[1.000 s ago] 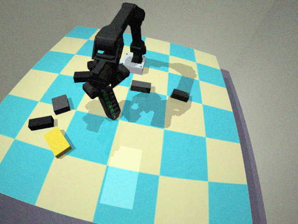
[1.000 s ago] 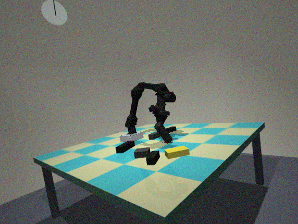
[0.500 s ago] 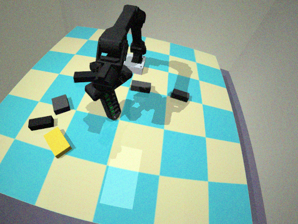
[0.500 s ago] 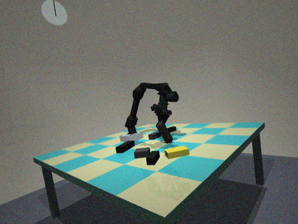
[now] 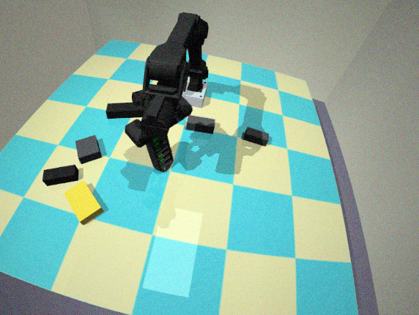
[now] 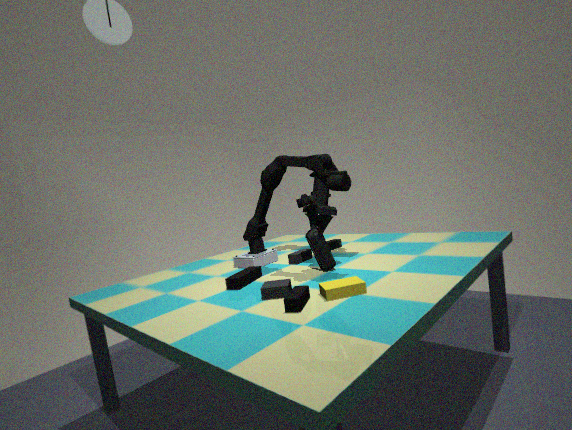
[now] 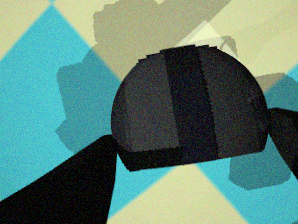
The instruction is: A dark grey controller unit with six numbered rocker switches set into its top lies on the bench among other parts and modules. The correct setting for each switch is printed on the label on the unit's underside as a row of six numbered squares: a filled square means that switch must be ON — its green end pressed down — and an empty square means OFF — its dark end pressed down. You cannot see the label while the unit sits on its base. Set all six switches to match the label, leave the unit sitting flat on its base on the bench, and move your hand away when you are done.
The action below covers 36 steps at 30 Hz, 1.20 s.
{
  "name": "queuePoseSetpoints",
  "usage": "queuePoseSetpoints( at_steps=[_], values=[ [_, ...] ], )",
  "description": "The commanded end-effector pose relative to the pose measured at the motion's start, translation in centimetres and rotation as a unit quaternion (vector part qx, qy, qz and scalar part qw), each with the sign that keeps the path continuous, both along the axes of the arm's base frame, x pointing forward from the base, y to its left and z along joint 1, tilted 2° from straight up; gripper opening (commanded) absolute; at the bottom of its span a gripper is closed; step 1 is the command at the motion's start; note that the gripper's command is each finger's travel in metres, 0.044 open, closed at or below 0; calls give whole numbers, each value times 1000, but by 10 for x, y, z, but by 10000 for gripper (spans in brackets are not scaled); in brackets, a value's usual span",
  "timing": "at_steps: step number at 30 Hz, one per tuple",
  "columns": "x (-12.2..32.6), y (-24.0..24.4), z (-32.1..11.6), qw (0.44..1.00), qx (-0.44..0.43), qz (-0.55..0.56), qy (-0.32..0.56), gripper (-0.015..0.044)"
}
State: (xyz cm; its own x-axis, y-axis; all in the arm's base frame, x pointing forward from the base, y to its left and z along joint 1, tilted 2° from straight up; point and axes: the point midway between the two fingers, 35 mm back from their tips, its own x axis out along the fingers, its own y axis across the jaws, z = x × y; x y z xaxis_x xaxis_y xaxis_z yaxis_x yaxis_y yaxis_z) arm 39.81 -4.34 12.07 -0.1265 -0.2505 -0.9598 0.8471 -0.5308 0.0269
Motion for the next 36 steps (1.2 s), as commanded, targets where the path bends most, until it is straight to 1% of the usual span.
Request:
queuePoseSetpoints(
  at_steps=[1,36],
  values=[
    [5,6,-2,1000,7,0,-5,337],
    [19,28,-1,999,42,1,-27,338]
  ],
)
